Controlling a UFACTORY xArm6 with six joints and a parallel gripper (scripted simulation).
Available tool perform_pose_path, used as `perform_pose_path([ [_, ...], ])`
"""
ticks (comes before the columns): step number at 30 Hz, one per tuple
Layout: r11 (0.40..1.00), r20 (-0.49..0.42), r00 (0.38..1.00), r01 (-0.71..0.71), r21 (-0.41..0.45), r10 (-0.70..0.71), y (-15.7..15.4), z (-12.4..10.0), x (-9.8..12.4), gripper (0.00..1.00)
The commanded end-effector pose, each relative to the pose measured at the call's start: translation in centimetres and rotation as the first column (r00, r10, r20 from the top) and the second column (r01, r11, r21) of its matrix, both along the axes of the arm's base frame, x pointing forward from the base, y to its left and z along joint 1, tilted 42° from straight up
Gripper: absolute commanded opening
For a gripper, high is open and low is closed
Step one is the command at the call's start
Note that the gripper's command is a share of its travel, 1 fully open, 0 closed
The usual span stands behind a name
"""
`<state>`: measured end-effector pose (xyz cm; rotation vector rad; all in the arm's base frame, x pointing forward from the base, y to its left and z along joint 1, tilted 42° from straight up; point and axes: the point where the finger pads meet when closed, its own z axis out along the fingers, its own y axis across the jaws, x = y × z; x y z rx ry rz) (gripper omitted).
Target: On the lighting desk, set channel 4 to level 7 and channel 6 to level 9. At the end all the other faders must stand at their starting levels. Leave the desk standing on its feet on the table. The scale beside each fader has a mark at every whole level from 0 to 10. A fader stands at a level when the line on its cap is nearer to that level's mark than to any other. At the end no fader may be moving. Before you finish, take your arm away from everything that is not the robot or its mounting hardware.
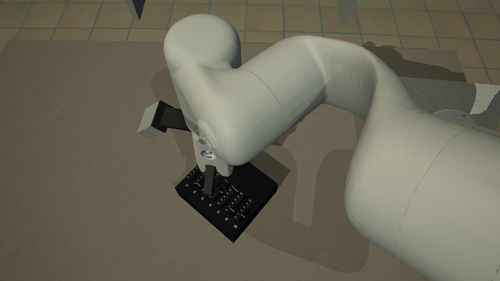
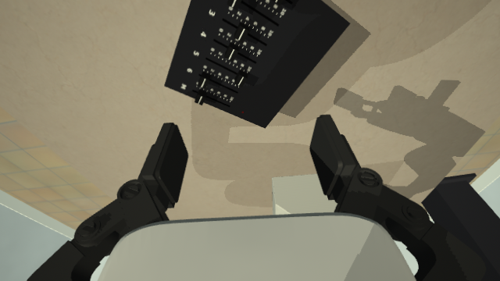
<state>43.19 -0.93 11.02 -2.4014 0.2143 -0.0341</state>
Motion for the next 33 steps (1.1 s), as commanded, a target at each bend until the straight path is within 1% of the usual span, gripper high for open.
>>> perform_pose_path([
  [1,0.998,-0.056,0.996,0.067,0.003,-0.066,0.2,0.0,0.3,1.00],
  [4,0.984,-0.155,0.972,0.177,0.004,-0.175,0.7,-0.2,0.6,1.00],
  [6,0.964,-0.234,0.937,0.266,-0.004,-0.259,1.1,-0.4,0.8,1.00],
  [8,0.932,-0.320,0.881,0.361,-0.021,-0.349,1.5,-0.6,1.1,1.00],
  [10,0.900,-0.385,0.824,0.435,-0.039,-0.415,2.0,-0.8,1.3,1.00],
  [14,0.815,-0.507,0.678,0.572,-0.093,-0.533,3.1,-1.3,1.8,1.00],
  [16,0.815,-0.507,0.678,0.572,-0.093,-0.533,3.1,-1.3,1.8,1.00],
  [17,0.743,-0.582,0.550,0.652,-0.150,-0.600,3.4,-1.4,2.0,1.00],
  [19,0.703,-0.615,0.481,0.689,-0.177,-0.625,4.0,-1.7,2.2,1.00],
  [21,0.649,-0.651,0.387,0.729,-0.217,-0.653,4.5,-1.9,2.5,1.00],
  [26,0.495,-0.718,0.117,0.798,-0.343,-0.686,5.7,-2.5,2.9,1.00],
  [31,0.338,-0.733,-0.161,0.808,-0.483,-0.661,6.6,-2.9,3.2,1.00],
  [33,0.338,-0.733,-0.161,0.808,-0.483,-0.661,6.6,-2.9,3.2,1.00],
])
